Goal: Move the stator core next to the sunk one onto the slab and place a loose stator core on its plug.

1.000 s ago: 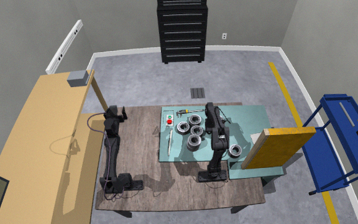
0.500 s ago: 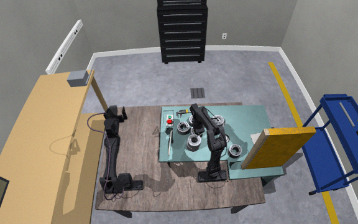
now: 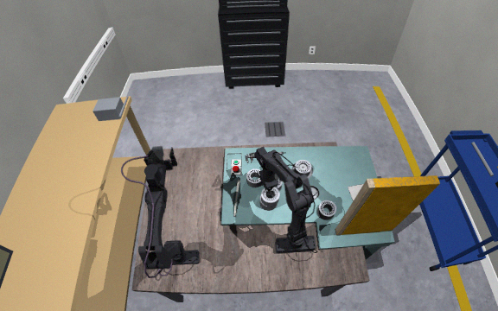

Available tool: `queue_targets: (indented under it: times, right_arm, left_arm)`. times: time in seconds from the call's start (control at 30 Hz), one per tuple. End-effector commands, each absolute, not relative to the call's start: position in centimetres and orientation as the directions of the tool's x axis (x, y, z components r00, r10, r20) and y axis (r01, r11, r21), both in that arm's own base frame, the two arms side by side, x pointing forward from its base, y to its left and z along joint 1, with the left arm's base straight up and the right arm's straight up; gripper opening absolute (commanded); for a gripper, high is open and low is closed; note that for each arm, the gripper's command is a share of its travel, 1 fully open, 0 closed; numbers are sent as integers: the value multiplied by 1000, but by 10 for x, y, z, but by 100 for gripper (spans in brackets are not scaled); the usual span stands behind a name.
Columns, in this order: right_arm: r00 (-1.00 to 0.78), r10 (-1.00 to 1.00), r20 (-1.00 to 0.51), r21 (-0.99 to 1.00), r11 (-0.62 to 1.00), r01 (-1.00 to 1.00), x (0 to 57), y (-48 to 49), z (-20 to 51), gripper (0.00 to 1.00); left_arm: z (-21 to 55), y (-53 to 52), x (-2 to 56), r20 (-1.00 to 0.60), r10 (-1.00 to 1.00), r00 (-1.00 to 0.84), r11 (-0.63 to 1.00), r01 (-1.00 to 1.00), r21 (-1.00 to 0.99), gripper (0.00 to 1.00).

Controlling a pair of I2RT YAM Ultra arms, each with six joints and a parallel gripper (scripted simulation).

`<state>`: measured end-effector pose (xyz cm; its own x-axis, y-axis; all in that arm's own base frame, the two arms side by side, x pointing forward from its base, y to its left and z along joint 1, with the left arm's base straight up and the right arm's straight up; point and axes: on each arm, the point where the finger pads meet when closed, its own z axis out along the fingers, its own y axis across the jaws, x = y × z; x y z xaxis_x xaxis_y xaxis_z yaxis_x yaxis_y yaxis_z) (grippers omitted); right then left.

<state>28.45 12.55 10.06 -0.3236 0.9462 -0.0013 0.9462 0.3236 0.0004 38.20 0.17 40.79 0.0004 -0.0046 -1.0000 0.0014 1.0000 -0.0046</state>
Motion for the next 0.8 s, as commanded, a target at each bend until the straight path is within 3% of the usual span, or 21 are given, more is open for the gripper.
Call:
queue_targets:
  times: [0.0, 0.73, 0.77]
  right_arm:
    - [-324, 946, -8, -2, 324, 946, 286, 126, 90, 37]
    - [-349, 937, -8, 26, 349, 937, 289, 132, 80, 37]
    - [-336, 942, -7, 9, 336, 942, 286, 129, 76, 0]
  left_arm:
    - [437, 3, 370, -997, -14, 78, 1000, -8, -15, 100]
    - [437, 3, 370, -997, -14, 78, 1000, -8, -15, 100]
    - [437, 3, 370, -997, -14, 78, 1000, -8, -15, 100]
